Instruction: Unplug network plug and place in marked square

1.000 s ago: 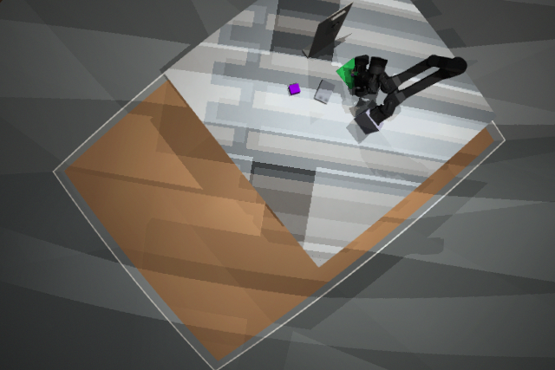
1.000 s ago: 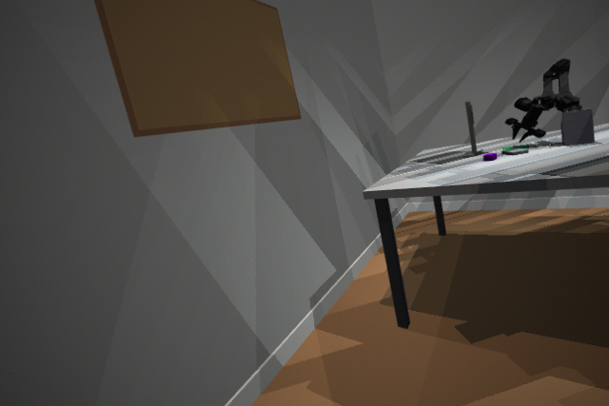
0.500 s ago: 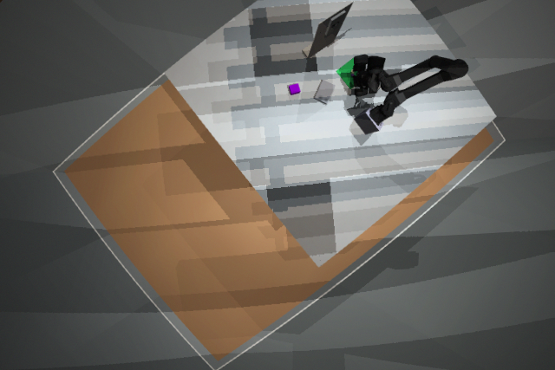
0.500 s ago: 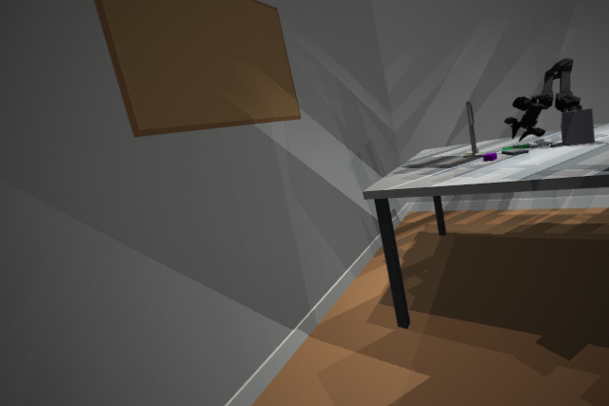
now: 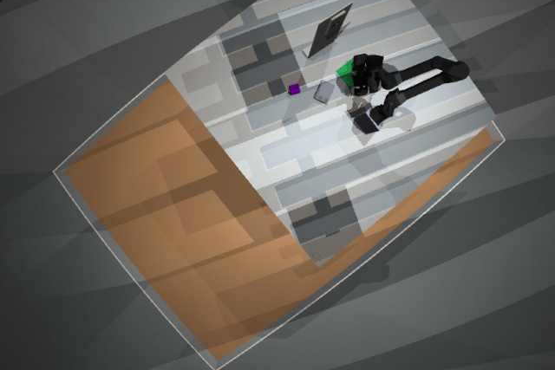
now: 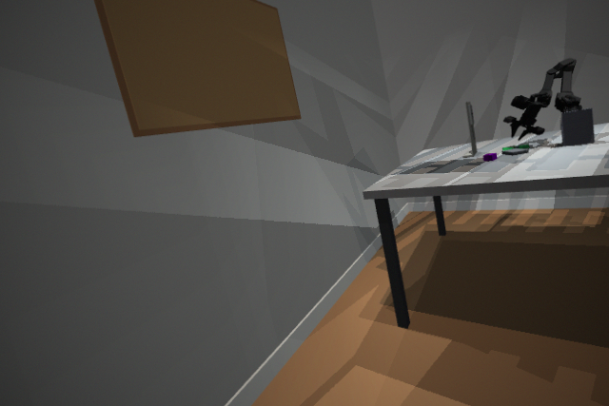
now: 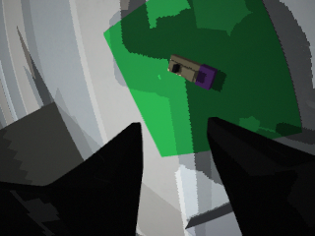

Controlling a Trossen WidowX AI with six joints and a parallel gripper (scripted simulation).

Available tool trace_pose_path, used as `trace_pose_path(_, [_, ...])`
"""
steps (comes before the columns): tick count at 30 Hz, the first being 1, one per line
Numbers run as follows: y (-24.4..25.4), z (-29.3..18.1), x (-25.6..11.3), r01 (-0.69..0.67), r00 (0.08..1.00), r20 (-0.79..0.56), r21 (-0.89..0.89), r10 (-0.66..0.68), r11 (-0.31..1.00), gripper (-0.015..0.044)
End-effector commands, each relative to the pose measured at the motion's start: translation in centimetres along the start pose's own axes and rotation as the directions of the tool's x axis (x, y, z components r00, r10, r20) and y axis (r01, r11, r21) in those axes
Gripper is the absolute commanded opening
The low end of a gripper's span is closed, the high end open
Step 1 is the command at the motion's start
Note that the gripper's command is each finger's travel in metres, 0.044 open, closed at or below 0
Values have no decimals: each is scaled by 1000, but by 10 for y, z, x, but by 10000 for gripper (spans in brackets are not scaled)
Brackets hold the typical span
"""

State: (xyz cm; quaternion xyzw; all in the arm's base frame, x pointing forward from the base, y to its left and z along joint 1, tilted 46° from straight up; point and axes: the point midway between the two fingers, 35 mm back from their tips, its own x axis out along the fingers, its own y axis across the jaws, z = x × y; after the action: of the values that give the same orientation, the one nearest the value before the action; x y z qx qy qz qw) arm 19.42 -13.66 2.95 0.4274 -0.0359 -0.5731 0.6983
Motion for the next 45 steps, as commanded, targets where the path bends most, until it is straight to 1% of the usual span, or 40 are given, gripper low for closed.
trace_pose_path(1, [4,0,-2,-3,1000,2,13,3,1000,156])
trace_pose_path(45, [19,-3,-29,4,1000,5,11,-4,1000,156])
